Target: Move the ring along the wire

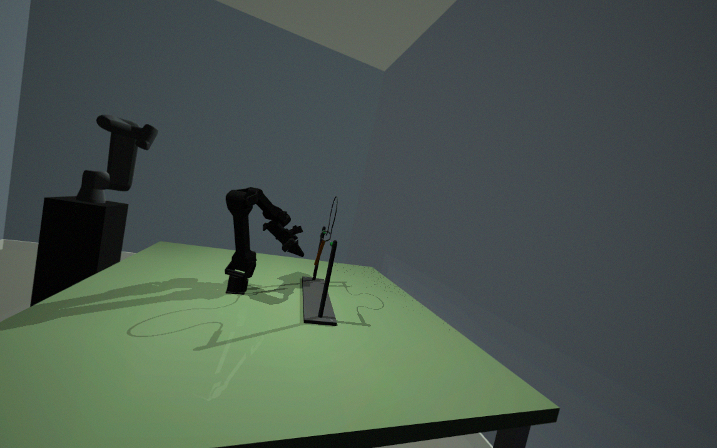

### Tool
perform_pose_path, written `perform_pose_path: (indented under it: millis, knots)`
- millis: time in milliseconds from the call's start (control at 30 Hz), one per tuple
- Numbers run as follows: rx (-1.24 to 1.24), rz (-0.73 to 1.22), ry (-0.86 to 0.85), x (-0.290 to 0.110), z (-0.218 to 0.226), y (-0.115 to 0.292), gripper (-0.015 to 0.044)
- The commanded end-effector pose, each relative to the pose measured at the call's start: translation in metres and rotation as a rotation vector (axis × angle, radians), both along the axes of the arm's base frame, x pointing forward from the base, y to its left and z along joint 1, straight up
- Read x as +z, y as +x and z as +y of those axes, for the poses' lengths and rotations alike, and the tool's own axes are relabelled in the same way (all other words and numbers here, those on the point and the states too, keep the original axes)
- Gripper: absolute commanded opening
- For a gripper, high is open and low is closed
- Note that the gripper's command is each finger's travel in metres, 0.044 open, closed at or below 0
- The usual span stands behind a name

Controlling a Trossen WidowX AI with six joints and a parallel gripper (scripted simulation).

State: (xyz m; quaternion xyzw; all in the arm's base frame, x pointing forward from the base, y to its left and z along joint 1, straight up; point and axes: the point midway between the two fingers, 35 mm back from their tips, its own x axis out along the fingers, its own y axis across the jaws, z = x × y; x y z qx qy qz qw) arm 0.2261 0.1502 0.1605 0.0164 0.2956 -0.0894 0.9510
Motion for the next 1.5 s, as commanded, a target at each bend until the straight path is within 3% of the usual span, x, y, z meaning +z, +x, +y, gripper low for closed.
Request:
perform_pose_path:
  millis: [0,567,800,933,1467]
  knots:
    - [-0.002,-0.004,0.001,0.002,0.0,-0.002,0.016]
    - [-0.002,-0.004,0.001,0.002,0.0,-0.002,0.016]
    - [0.002,-0.004,0.001,0.029,0.007,-0.04,0.0344]
    - [0.002,-0.005,0.001,0.031,0.007,-0.042,0.044]
    - [0.002,-0.005,0.001,0.031,0.007,-0.042,0.044]
